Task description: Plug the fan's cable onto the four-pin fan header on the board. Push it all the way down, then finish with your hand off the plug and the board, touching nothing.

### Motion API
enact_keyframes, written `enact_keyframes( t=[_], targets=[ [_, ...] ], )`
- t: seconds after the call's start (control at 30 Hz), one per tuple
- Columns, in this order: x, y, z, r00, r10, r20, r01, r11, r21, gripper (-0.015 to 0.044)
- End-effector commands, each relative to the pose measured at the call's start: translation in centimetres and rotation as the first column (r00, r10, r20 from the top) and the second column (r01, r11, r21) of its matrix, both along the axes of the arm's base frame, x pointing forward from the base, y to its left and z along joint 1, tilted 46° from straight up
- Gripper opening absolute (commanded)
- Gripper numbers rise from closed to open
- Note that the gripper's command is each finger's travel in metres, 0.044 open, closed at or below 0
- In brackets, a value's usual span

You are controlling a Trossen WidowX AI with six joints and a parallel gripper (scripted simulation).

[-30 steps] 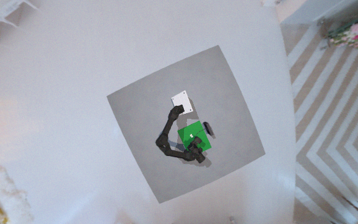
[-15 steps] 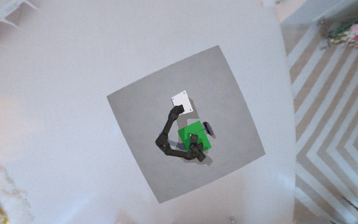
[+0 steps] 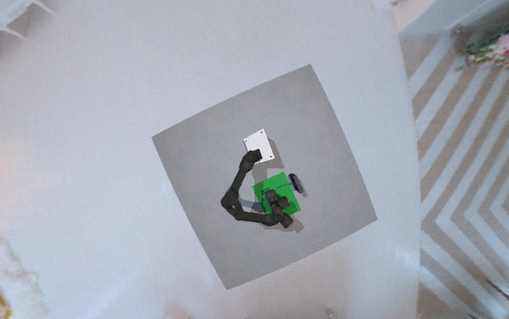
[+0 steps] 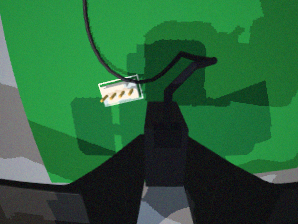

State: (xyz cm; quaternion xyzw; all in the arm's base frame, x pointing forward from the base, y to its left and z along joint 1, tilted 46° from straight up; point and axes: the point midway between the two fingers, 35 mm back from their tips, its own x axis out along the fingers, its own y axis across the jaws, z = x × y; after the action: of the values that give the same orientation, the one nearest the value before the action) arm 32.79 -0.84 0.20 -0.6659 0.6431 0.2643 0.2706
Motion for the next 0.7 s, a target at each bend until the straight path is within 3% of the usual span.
enact_keyframes(
  t=[0.0, 0.33, 0.67],
  targets=[
    [-0.4, 0.2, -0.1, 0.99, 0.099, -0.098, -0.099, 0.995, 0.006, 0.0],
    [-1.0, 0.4, -0.4, 0.883, 0.328, -0.335, -0.331, 0.942, 0.048, 0.0],
    [-1.7, 0.6, -0.6, 0.671, 0.515, -0.534, -0.527, 0.837, 0.145, 0.0]
  ],
)
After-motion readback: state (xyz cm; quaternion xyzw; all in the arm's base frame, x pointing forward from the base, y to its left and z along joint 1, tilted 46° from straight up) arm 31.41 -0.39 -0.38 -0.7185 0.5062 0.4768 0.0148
